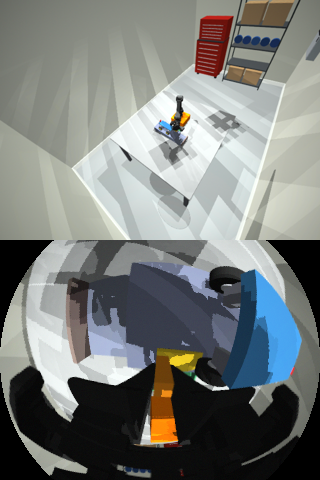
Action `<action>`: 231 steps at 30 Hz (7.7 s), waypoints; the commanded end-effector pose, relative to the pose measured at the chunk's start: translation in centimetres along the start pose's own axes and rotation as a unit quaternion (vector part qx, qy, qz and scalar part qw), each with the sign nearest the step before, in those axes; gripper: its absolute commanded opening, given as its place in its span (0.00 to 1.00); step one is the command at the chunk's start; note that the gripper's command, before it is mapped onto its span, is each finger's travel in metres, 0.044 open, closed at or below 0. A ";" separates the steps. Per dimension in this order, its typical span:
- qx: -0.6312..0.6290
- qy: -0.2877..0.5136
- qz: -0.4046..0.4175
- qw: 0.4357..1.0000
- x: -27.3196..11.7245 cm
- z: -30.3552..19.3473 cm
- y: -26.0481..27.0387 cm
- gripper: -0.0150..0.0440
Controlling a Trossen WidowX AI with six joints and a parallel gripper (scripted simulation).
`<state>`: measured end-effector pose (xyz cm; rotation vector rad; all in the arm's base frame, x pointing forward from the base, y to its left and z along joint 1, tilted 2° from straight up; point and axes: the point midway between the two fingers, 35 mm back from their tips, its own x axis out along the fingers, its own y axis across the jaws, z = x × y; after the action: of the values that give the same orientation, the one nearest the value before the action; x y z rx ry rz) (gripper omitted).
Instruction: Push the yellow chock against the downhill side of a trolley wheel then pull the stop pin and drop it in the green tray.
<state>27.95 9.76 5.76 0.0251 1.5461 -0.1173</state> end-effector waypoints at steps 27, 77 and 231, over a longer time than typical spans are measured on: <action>0.000 -0.003 -0.003 1.000 -4.0 -0.3 0.1 0.58; -0.542 0.006 -0.078 0.837 -8.1 4.5 -16.0 0.58; -0.703 0.068 -0.081 0.703 -5.3 3.2 -23.8 0.25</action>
<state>28.86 -13.82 12.08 -1.3429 1.4218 0.9894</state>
